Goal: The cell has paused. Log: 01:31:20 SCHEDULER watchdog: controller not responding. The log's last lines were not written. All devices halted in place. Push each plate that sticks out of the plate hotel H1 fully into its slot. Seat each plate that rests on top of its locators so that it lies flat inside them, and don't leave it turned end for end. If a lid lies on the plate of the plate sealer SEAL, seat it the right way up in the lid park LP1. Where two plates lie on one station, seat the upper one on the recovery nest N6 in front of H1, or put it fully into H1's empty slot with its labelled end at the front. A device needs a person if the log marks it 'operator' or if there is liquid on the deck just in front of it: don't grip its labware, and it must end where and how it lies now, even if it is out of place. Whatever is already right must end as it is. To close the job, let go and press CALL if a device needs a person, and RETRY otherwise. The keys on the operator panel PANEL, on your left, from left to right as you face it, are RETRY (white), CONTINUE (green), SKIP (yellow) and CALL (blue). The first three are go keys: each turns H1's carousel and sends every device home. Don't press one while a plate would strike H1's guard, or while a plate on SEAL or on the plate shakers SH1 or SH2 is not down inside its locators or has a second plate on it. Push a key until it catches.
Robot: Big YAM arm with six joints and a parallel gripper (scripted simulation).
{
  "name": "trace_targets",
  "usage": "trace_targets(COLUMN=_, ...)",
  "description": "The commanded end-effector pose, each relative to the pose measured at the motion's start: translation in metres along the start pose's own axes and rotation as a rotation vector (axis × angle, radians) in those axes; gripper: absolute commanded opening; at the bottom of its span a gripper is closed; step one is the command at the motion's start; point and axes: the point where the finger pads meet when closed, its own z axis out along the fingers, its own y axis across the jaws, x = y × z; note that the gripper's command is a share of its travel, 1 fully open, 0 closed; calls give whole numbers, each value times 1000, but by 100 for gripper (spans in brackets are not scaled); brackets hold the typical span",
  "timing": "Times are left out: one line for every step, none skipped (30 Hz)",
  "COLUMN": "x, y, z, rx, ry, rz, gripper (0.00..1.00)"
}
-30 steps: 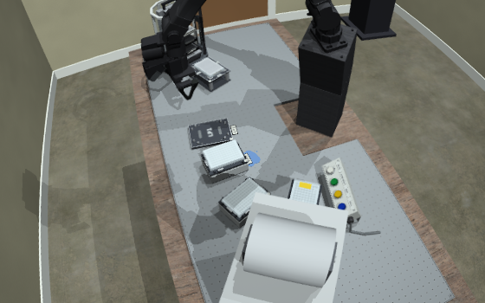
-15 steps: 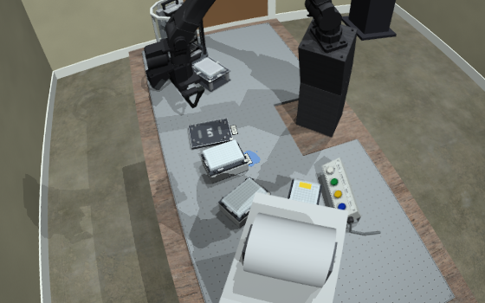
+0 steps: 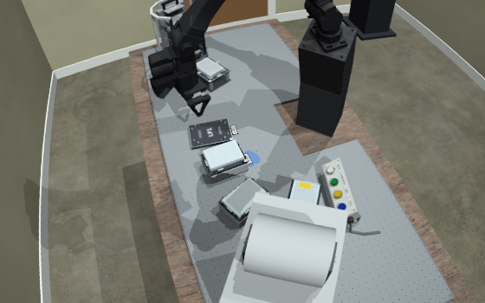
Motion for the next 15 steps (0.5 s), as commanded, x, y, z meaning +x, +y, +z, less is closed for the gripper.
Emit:
trace_targets(x=-2, y=18, z=-5, rx=1, ry=-16, rz=12, gripper=100)
trace_targets(x=-3, y=21, z=-6, rx=1, ry=-19, rz=12, gripper=100)
trace_targets(x=-4, y=25, z=-6, rx=1, ry=-20, rz=12, gripper=100)
trace_targets(x=-4, y=25, z=-6, rx=1, ry=-20, rz=12, gripper=100)
trace_targets(x=-4, y=25, z=-6, rx=1, ry=-20, rz=12, gripper=100)
trace_targets(x=1, y=27, z=3, rx=-1, ry=1, rz=15, gripper=100)
trace_targets(x=-1, y=30, z=1, rx=0, ry=-6, rz=14, gripper=100)
trace_targets(x=-2, y=34, z=-3, rx=0, ry=-12, rz=13, gripper=100)
trace_targets(x=-4, y=38, z=-6, rx=0, ry=-16, rz=13, gripper=100)
trace_targets(x=-4, y=41, z=-6, rx=0, ry=-17, rz=13, gripper=100)
trace_targets(x=-4, y=45, z=-6, rx=0, ry=-17, rz=13, gripper=100)
trace_targets(x=-4, y=48, z=-6, rx=-1, ry=-17, rz=13, gripper=100)
trace_targets(x=-4, y=51, z=-6, rx=-1, ry=-16, rz=13, gripper=100)
trace_targets(x=-3, y=54, z=-3, rx=-1, ry=-8, rz=14, gripper=100)
trace_targets(x=-1, y=57, z=0, rx=-2, ry=-1, rz=15, gripper=100)
